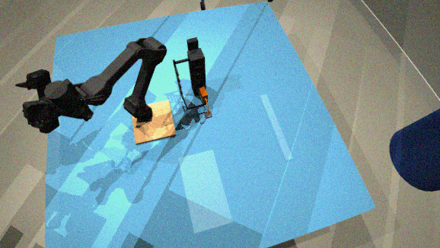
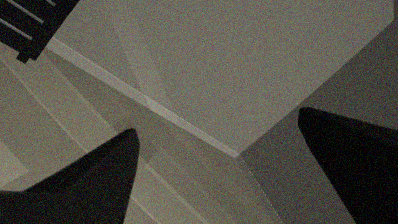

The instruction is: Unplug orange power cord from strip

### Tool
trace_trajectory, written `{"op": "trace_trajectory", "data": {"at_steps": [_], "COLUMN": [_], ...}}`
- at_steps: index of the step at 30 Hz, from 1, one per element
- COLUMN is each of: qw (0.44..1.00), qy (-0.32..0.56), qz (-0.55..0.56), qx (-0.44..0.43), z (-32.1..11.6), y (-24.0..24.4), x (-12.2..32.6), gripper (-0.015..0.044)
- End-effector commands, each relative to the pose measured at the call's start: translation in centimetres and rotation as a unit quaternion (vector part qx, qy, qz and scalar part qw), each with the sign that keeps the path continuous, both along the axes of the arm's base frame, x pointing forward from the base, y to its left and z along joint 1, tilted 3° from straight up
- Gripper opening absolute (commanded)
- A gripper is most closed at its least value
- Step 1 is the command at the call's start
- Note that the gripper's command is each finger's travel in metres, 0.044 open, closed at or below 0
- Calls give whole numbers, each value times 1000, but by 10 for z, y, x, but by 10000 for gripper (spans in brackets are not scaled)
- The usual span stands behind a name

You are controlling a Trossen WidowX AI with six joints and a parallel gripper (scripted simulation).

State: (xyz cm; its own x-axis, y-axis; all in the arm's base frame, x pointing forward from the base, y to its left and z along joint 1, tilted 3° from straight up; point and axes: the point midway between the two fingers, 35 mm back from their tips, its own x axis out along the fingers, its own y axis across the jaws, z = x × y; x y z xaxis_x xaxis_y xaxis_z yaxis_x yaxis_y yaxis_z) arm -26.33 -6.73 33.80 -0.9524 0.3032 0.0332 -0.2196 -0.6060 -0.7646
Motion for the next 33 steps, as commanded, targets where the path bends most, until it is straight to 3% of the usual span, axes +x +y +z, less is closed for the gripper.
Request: {"op": "trace_trajectory", "data": {"at_steps": [1,9,15,23,33], "qw": [1000,969,907,823,665], "qy": [-1,-54,-130,-231,-435], "qz": [5,229,390,505,597], "qx": [-2,-74,-92,-118,-110], "z": [0,-22,-48,-75,-122], "y": [-3,-120,-198,-250,-259], "x": [0,29,88,173,342], "gripper": [374,164,160,160,160]}}
